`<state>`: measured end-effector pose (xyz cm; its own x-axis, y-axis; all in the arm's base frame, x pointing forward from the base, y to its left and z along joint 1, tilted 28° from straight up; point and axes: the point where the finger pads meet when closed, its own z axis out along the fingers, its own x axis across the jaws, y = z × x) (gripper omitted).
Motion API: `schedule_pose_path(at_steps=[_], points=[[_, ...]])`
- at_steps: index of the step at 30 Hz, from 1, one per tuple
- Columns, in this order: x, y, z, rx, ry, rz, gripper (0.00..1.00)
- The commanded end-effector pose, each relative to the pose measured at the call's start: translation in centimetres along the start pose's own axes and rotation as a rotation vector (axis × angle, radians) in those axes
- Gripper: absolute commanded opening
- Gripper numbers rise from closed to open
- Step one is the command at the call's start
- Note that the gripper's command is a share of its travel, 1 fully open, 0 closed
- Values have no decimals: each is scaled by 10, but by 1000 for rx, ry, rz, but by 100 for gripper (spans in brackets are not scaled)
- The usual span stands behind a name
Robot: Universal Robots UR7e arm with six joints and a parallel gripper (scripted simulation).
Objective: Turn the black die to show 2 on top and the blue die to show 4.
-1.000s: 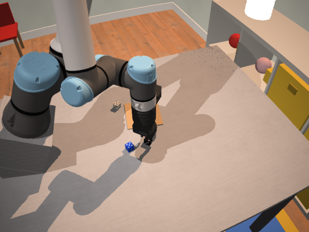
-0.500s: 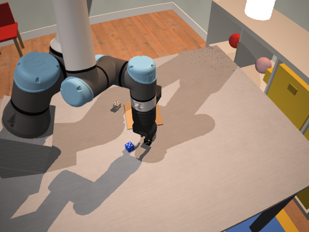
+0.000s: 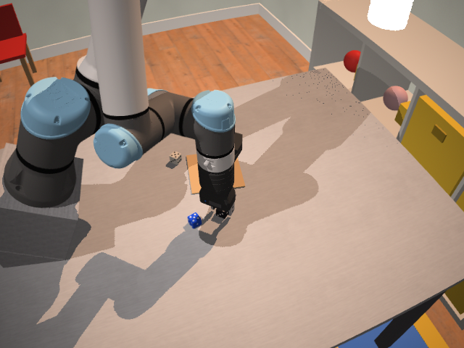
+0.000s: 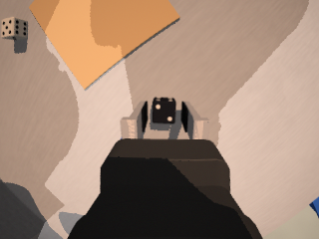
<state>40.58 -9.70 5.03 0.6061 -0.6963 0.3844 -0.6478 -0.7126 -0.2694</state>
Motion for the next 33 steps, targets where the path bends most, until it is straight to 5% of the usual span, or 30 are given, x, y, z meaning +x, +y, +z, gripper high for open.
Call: schedule_pose_path(at_steps=[1,33], points=[[0,0,8,0,0,0,79],[0,0,16,0,0,0,79]])
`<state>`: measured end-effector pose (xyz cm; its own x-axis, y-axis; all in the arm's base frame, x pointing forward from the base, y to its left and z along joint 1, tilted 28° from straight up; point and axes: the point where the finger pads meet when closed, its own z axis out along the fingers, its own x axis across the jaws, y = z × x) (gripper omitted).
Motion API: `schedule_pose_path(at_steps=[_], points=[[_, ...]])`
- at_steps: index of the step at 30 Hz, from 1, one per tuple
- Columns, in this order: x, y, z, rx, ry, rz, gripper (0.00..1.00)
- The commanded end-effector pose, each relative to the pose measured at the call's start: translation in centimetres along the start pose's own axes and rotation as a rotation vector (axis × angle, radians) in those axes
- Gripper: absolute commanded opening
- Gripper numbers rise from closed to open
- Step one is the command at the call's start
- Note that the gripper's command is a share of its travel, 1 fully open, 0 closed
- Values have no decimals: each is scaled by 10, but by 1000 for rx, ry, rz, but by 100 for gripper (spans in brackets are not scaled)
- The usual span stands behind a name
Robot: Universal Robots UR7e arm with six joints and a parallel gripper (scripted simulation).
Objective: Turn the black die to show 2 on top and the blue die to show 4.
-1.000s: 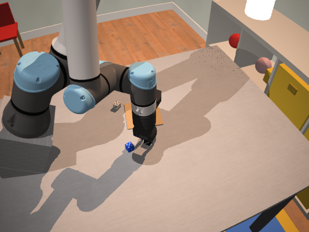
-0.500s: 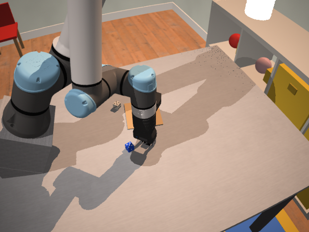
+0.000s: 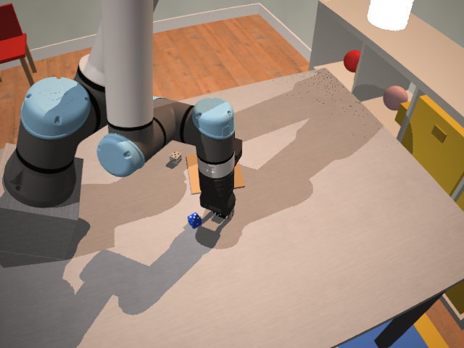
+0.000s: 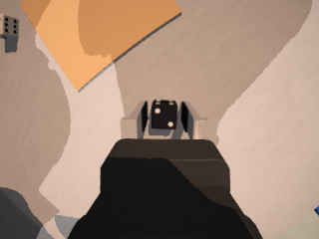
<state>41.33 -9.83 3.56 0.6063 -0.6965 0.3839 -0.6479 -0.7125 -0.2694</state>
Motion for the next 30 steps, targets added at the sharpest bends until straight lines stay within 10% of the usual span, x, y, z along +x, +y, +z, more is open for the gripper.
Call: schedule_pose_path(at_steps=[1,15,16,30], points=[[0,0,0,0,1,0,79],[0,0,0,0,1,0,79],[0,0,0,0,1,0,49],[0,0,0,0,1,0,49]])
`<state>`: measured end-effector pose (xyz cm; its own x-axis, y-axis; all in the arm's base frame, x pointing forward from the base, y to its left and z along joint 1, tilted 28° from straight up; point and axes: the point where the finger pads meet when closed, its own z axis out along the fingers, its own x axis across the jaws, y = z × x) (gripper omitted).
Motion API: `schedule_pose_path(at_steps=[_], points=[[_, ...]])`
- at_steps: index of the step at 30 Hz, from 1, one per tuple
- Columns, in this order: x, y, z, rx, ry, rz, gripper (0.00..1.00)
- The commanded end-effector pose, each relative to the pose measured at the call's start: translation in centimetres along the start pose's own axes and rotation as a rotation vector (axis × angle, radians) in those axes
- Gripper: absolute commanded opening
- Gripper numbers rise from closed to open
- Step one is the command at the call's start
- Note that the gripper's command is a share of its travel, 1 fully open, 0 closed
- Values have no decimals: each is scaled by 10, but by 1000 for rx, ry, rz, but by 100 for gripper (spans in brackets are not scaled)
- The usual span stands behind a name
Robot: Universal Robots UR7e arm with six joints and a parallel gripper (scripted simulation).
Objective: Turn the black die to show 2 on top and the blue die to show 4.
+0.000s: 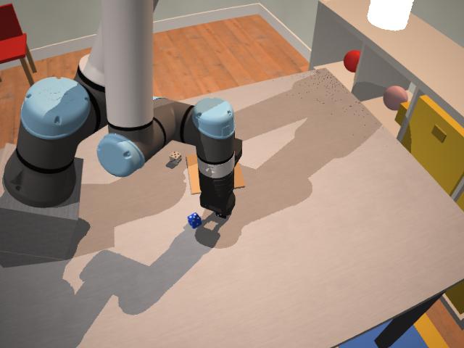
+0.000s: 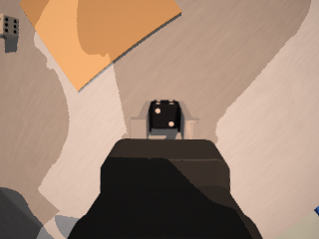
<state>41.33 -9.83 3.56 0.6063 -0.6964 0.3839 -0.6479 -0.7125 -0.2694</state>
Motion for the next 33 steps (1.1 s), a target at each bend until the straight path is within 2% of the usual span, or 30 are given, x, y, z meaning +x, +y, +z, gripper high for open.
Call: schedule_pose_path(at_steps=[1,33], points=[[0,0,0,0,1,0,49],[0,0,-4,0,1,0,49]])
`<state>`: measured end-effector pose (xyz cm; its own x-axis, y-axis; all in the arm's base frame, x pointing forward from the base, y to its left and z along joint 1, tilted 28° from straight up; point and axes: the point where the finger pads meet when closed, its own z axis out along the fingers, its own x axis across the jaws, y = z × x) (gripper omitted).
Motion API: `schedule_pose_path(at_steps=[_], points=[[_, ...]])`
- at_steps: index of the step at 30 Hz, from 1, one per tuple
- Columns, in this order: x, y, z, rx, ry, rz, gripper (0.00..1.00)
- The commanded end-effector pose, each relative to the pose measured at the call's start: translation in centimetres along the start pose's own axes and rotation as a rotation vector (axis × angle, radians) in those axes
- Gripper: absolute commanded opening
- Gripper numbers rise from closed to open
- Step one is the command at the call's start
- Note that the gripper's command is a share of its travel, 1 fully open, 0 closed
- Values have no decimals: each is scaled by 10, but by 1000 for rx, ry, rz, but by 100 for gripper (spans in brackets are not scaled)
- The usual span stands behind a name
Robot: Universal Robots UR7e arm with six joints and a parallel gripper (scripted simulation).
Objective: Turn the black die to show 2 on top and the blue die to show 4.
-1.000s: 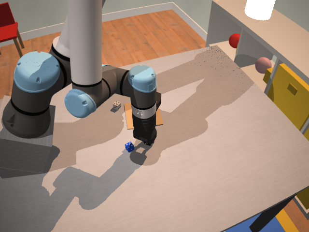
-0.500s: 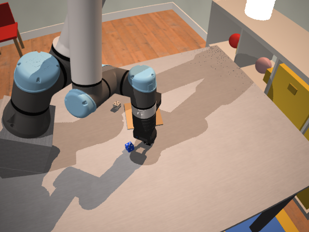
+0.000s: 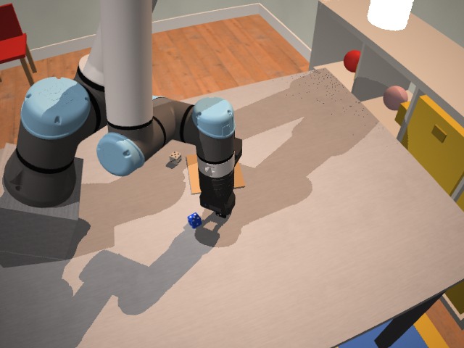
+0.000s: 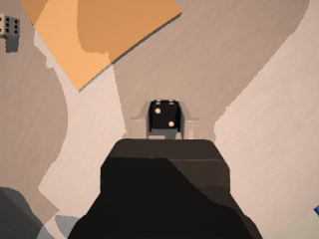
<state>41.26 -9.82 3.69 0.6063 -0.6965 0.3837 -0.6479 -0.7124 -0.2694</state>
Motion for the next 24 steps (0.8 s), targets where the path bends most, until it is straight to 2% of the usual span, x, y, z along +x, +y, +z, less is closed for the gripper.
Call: schedule_pose_path(at_steps=[1,11,24], points=[[0,0,-3,0,1,0,49],[0,0,-13,0,1,0,49],[0,0,-40,0,1,0,49]])
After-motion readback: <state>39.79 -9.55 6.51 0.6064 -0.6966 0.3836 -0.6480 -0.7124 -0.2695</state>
